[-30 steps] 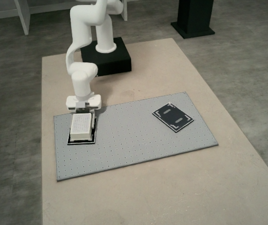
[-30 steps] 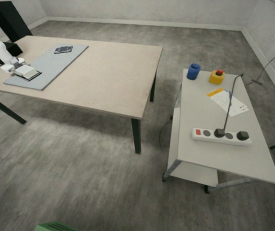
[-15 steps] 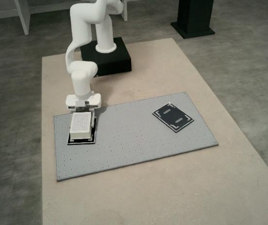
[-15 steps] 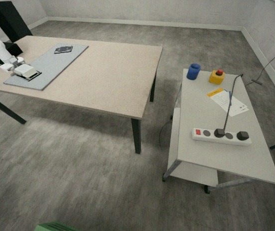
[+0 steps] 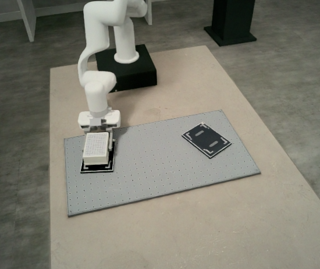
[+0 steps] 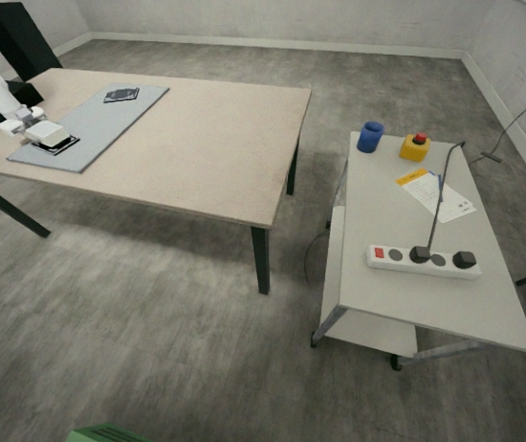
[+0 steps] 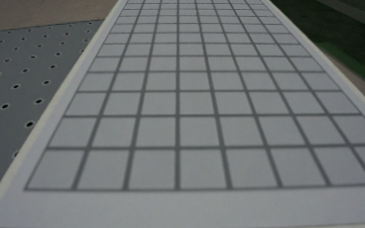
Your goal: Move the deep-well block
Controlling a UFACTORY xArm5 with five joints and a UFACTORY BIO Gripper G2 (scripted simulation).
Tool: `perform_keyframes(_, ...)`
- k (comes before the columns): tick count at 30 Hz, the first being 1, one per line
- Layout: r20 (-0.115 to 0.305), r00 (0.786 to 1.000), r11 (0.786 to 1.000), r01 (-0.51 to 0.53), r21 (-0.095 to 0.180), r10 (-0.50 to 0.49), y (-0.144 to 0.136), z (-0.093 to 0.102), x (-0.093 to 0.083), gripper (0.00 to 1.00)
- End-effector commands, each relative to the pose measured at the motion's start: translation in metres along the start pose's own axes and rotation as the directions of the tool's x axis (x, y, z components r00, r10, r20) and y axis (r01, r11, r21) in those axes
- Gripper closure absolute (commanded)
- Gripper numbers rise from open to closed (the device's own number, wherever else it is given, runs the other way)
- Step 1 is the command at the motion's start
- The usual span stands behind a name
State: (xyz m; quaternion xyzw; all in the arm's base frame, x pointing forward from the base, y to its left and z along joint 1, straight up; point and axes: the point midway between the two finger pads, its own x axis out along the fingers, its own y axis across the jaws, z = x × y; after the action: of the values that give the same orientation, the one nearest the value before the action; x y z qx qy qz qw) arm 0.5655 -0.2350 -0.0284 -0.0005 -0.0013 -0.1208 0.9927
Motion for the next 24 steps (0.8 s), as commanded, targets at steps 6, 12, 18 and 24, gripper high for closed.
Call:
perform_keyframes(6, 0.003, 1.0, 1.0, 0.0, -0.004, 0.0, 0.0, 0.005, 0.001, 1.0)
perform_keyframes(12, 0.003, 1.0, 1.0, 0.0, -0.004, 0.0, 0.0, 0.009, 0.001, 1.0)
perform_keyframes(18, 0.003, 1.0, 1.0, 0.0, -0.004, 0.0, 0.0, 0.015, 0.001, 1.0)
perform_keyframes(24, 0.003, 1.0, 1.0, 0.0, -0.004, 0.0, 0.0, 0.025, 0.001, 1.0)
